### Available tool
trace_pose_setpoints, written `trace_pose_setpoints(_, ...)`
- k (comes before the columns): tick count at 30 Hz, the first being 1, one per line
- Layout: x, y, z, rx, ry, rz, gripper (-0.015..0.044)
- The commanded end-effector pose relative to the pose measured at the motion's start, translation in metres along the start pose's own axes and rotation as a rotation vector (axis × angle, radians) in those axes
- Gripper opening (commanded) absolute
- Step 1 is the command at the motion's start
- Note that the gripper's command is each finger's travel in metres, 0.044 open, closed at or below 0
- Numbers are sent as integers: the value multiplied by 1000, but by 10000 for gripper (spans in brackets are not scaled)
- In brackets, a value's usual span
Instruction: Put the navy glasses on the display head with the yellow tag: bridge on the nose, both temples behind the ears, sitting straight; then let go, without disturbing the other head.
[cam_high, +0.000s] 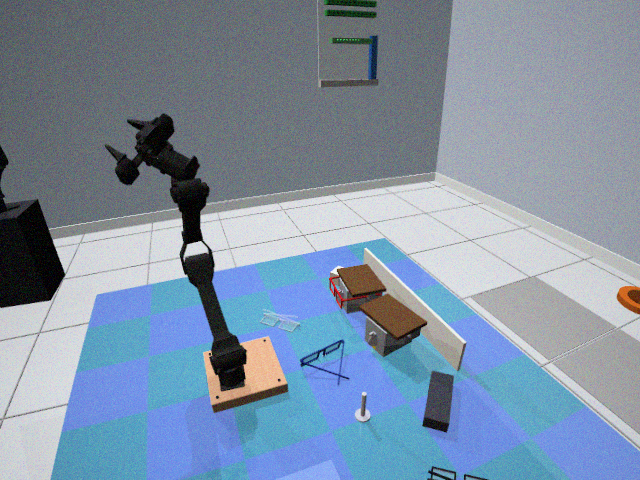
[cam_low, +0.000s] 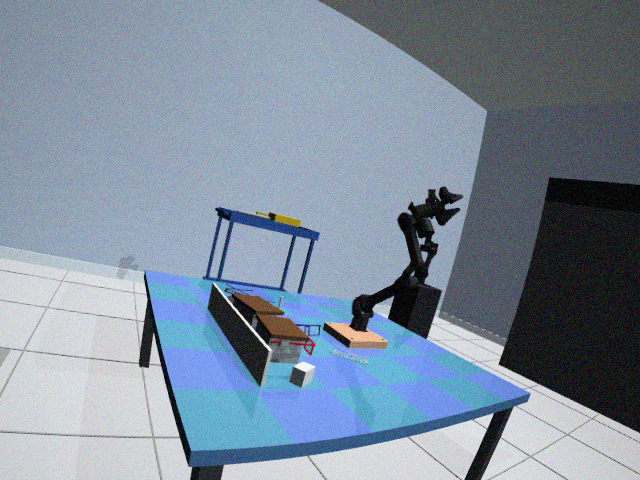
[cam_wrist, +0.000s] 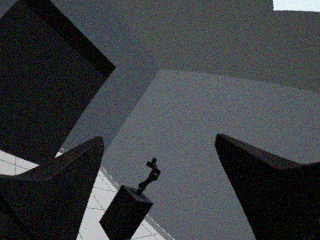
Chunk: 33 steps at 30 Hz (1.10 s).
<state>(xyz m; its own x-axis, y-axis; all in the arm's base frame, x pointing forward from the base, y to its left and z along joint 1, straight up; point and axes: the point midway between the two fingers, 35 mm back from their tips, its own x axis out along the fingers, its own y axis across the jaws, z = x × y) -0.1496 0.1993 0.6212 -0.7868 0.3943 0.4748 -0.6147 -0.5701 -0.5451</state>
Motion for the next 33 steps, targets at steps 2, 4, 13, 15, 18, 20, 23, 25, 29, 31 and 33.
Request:
trace_pose_setpoints(2,0,0,0,0,0,0,440)
trace_pose_setpoints(4,0,0,0,0,0,0,440)
trace_pose_setpoints(13,-4,6,43,-143,-156,-44,309)
trace_pose_setpoints(15,-13,13,72,-259,-245,-66,256)
trace_pose_setpoints(18,-30,23,113,-426,-379,-116,200)
trace_pose_setpoints(20,-46,29,141,-536,-472,-165,200)
trace_pose_setpoints(23,-76,38,180,-691,-609,-260,200)
trace_pose_setpoints(25,-99,44,204,-786,-697,-338,200)
trace_pose_setpoints(29,-152,52,245,-952,-859,-528,200)
trace_pose_setpoints(31,-182,56,262,-1023,-931,-640,200)
trace_pose_setpoints(33,-213,58,276,-1084,-995,-763,200)
